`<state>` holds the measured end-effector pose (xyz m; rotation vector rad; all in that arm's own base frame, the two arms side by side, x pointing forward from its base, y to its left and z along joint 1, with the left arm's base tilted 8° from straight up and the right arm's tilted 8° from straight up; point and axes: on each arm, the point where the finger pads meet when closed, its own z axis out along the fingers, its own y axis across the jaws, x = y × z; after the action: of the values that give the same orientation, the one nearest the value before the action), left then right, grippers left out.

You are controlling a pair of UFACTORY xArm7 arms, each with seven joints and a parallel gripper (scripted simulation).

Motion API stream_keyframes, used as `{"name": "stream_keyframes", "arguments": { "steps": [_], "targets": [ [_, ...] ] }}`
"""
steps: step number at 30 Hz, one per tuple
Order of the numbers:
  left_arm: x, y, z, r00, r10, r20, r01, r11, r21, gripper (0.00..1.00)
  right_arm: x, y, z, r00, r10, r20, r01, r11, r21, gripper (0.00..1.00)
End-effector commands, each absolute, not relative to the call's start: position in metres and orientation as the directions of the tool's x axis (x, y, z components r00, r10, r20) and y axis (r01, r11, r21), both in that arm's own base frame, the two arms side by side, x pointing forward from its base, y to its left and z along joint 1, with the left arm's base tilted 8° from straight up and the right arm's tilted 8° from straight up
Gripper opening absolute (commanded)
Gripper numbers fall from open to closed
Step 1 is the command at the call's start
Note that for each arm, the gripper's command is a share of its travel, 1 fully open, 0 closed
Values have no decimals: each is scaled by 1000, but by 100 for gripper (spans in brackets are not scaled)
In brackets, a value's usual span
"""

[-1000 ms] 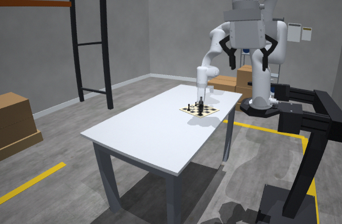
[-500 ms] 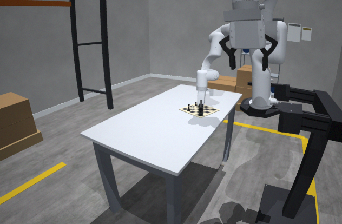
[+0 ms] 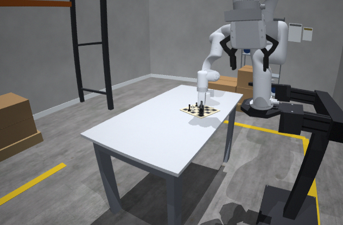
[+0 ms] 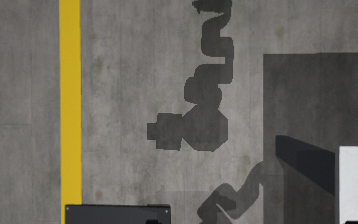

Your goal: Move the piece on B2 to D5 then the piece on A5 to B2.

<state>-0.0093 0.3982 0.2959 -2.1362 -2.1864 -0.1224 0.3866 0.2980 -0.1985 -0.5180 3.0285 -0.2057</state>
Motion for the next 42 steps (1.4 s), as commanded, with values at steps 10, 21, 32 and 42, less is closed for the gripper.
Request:
{"name": "stream_keyframes", "arguments": {
  "steps": [10,21,32,42],
  "targets": [
    [-9,399,298,-23,993,119,1000,24,0,100,388,300,-197,-941,-335,-42,-327,935,-140,35],
    [-9,399,298,-23,993,119,1000,24,0,100,388,300,-197,-941,-335,-42,-327,935,-140,35],
    [-9,399,298,-23,993,119,1000,24,0,100,388,300,-197,-941,-335,-42,-327,935,-140,0],
    [-9,399,298,-23,993,119,1000,24,0,100,388,300,-197,-941,-335,-42,-327,935,-140,0]
  ]
}}
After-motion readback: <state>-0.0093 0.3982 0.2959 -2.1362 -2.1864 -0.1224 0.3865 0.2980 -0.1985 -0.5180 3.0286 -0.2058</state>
